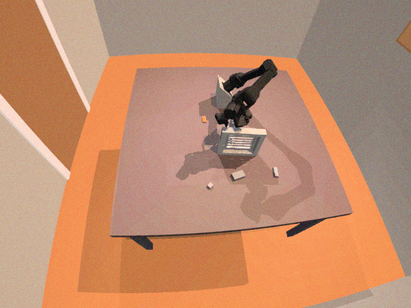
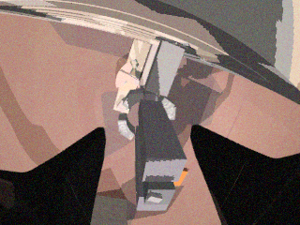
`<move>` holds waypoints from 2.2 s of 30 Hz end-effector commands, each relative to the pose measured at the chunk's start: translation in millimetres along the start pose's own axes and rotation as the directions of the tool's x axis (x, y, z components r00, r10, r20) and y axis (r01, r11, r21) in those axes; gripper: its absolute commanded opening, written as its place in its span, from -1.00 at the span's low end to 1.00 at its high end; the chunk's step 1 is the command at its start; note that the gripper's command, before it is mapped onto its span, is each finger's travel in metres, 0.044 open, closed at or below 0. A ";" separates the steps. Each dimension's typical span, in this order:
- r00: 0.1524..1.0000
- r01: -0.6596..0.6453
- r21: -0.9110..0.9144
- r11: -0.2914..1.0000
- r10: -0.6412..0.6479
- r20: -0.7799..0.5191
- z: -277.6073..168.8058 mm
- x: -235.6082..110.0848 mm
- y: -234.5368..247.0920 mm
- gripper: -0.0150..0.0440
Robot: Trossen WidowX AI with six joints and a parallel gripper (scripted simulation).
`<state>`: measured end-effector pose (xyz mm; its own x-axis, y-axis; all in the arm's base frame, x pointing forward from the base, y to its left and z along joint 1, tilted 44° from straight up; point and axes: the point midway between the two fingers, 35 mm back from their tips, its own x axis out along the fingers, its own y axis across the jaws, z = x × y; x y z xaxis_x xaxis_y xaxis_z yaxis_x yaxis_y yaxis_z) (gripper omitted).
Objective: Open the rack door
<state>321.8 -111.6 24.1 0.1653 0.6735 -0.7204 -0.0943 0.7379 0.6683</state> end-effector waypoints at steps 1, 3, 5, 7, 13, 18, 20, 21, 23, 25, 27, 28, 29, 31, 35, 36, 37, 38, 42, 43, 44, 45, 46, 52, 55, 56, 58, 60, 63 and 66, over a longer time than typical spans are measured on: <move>1.000 0.002 -0.173 0.985 -0.001 0.003 0.3 -0.3 -0.2 0.46; 1.000 0.002 -0.270 0.963 -0.001 0.003 0.3 -0.3 -0.2 0.46; 1.000 0.002 -0.364 0.932 -0.001 0.003 0.3 -0.3 -0.2 0.46; 1.000 0.002 -0.454 0.891 0.000 0.003 0.2 -0.3 -0.2 0.46; 1.000 0.002 -0.695 0.719 0.000 0.003 0.2 -0.3 -0.1 0.46; 1.000 0.002 -0.850 0.527 0.000 0.003 0.2 -0.2 0.0 0.46; 1.000 0.002 -0.898 0.441 0.001 0.003 0.2 -0.2 0.0 0.46; 1.000 0.002 -0.918 0.396 0.001 0.003 0.2 -0.2 0.0 0.46; 1.000 0.002 -0.953 0.303 0.001 0.003 0.2 -0.2 0.0 0.46; 1.000 0.002 -0.978 0.207 0.001 0.003 0.2 -0.2 0.1 0.46; 1.000 0.002 -0.990 0.143 0.001 0.003 0.2 -0.2 0.1 0.46; 1.000 0.002 -0.991 0.135 0.001 0.003 0.2 -0.2 0.1 0.46; 1.000 0.002 -0.991 0.135 0.001 0.003 0.2 -0.2 0.1 0.46; 1.000 0.002 -0.991 0.135 0.001 0.003 0.2 -0.2 0.1 0.46; 1.000 0.002 -0.991 0.135 0.001 0.003 0.2 -0.2 0.1 0.20; 1.000 0.002 -0.991 0.135 0.001 0.003 0.2 -0.2 0.1 0.11; 1.000 0.002 -0.991 0.135 0.001 0.003 0.2 -0.2 0.1 0.02; 1.000 0.002 -0.991 0.135 0.001 0.003 0.2 -0.2 0.1 -0.07; 1.000 0.002 -0.991 0.135 0.001 0.003 0.2 -0.2 0.1 -0.23; 1.000 0.002 -0.991 0.135 0.001 0.003 0.2 -0.2 0.1 -0.25; 1.000 0.002 -0.991 0.135 0.001 0.003 0.2 -0.2 0.1 -0.27; 1.000 0.002 -0.991 0.135 0.001 0.003 0.2 -0.2 0.1 -0.29; 1.000 0.002 -0.991 0.135 0.001 0.003 0.2 -0.2 0.1 -0.32; 1.000 0.002 -0.991 0.135 0.001 0.003 0.2 -0.2 0.1 -0.45; 1.000 0.002 -0.991 0.135 0.001 0.003 0.2 -0.2 0.1 -0.46; 1.000 0.002 -0.990 0.138 0.001 0.003 0.1 -0.2 0.2 -0.46; 1.000 0.002 -0.986 0.166 0.001 0.003 -0.8 -0.2 0.9 -0.46; 1.000 0.002 -0.979 0.206 0.001 0.003 -2.0 -0.3 2.1 -0.46; 1.000 0.002 -0.963 0.269 0.001 0.002 -4.0 -0.3 3.9 -0.46; 1.000 0.002 -0.944 0.331 0.001 0.002 -6.1 -0.3 5.8 -0.46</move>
<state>319.6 -110.3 24.9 0.1705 0.6711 -0.7215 -0.9696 0.2446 -0.0016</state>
